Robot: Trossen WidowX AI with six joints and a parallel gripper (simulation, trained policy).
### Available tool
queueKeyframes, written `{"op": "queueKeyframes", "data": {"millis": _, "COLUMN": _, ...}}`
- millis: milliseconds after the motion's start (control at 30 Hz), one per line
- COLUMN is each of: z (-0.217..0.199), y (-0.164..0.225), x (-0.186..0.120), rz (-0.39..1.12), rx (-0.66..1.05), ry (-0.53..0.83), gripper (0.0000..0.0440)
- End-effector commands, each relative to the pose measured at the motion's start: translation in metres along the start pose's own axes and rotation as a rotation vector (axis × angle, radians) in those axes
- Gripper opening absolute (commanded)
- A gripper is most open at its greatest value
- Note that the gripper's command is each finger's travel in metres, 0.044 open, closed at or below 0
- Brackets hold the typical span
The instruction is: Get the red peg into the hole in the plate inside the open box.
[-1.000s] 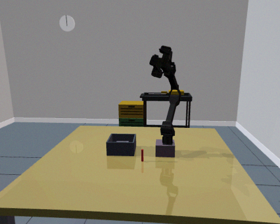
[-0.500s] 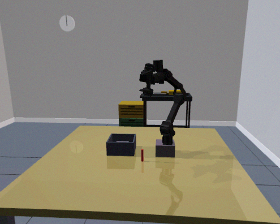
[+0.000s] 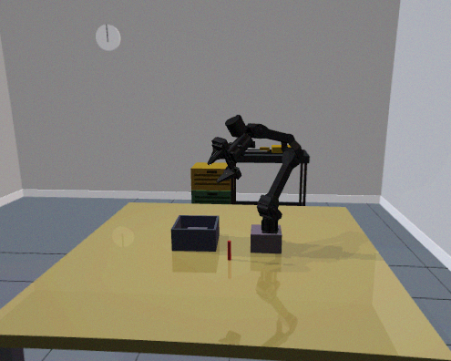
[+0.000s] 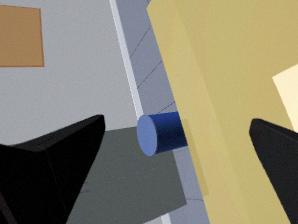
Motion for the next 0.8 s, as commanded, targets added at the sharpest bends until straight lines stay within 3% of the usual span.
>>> {"op": "queueKeyframes", "data": {"millis": 0, "z": -0.027, "y": -0.009, "x": 0.017, "rz": -0.025, "rx": 0.033, "ry": 0.143, "gripper": 0.0440}}
{"op": "queueKeyframes", "data": {"millis": 767, "z": -0.153, "y": -0.017, "x": 0.072, "rz": -0.026, "rx": 0.159, "ry": 0.881, "gripper": 0.0440}}
Point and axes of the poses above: the point midway between the two fingers, 35 mm back from their tips, its own x axis out along the fingers, its own z axis across the jaws, y = z × x, the point moved 5 cm from there along -x, back along the fingers, and after that the axes turned 6 degrees about x, right-handed, at the moved point
